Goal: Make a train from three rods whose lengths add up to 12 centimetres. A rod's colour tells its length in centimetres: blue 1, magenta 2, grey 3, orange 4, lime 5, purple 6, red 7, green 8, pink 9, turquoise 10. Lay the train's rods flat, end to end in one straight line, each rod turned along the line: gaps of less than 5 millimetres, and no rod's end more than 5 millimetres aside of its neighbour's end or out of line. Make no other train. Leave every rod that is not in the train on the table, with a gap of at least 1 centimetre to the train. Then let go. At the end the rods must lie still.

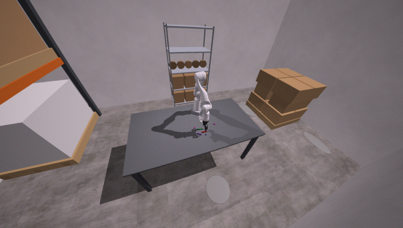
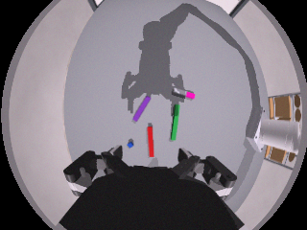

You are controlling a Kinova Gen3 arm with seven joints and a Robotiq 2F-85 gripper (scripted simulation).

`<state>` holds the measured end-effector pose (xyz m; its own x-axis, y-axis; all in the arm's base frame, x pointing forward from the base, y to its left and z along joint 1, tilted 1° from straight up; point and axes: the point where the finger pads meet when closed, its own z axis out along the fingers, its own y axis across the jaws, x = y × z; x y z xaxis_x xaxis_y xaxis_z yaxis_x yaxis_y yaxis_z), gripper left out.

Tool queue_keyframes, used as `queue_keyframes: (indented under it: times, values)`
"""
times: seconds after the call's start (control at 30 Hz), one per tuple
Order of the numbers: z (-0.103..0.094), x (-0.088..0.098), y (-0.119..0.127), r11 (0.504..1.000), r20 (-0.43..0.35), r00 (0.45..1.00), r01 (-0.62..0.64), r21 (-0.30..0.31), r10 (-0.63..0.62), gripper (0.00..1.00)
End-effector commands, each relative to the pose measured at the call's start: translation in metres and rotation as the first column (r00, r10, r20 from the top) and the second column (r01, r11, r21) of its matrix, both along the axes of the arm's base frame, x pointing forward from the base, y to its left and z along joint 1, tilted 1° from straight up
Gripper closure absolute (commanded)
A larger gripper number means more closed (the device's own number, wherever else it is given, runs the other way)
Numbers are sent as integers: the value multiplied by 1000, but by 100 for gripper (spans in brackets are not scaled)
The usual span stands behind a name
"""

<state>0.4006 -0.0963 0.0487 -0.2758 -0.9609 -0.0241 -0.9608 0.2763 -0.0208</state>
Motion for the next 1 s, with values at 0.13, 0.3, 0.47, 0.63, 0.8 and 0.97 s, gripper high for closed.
queue_keyframes:
  times: [0.13,0.3,0.47,0.63,0.8,0.97]
  values:
    - [-1,3,3,996,1,996,-94,-4,94,0]
    - [-1,4,4,994,3,994,-109,-4,109,0]
    - [-1,4,4,994,3,994,-109,-4,109,76]
    - [-1,4,4,994,3,994,-109,-4,109,76]
    - [-1,4,4,994,3,994,-109,-4,109,76]
    - [-1,4,4,994,3,994,-109,-4,109,76]
